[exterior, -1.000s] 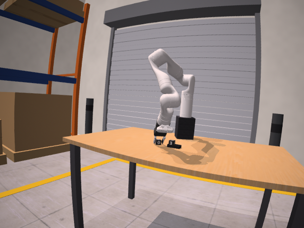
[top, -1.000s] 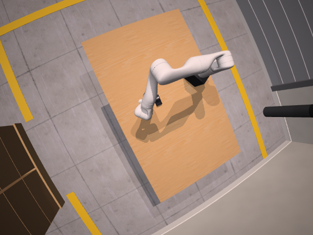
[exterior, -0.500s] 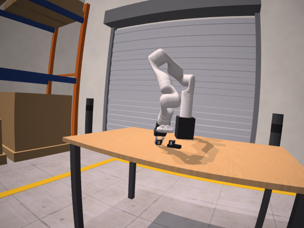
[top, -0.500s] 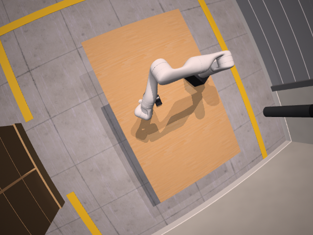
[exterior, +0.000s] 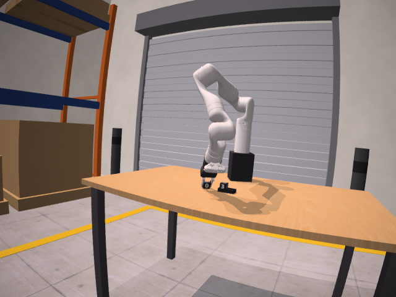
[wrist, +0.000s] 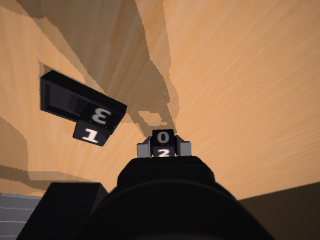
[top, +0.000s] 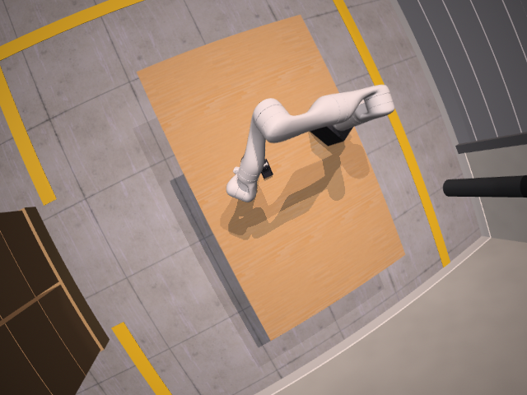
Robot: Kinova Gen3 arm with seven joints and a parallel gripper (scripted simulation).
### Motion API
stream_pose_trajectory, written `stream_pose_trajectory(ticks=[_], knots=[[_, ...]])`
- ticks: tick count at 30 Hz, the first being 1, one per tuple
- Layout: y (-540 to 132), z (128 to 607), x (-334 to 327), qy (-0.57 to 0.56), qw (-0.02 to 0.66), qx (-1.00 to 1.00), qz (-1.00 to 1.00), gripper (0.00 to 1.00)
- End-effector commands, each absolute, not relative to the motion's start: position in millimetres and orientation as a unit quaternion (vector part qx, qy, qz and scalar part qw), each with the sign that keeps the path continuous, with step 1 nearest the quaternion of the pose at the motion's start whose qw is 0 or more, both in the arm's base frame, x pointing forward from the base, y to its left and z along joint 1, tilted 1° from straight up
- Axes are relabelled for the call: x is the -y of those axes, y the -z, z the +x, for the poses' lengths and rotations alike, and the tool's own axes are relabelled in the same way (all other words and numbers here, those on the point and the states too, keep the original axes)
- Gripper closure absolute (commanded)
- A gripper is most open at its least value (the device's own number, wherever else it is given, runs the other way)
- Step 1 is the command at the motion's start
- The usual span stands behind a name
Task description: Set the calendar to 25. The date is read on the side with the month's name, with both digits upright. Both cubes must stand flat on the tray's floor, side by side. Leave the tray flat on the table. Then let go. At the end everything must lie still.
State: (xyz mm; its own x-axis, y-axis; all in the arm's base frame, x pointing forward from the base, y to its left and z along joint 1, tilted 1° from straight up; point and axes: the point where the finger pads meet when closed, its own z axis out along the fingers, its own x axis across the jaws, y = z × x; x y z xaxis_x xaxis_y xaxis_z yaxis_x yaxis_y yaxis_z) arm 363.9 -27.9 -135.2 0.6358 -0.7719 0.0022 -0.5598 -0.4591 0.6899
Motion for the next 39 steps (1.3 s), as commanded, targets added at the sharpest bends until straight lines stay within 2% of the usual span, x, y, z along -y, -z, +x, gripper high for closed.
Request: stream_pose_trajectory(ticks=[1,19,39], knots=[[134.4,364.6,27.9,0.157,0.336,0.397,0.84,0.4],[130.4,364.5,28.0,0.157,0.336,0.397,0.84,0.4],[68.6,363.2,28.8,0.157,0.336,0.397,0.84,0.4]])
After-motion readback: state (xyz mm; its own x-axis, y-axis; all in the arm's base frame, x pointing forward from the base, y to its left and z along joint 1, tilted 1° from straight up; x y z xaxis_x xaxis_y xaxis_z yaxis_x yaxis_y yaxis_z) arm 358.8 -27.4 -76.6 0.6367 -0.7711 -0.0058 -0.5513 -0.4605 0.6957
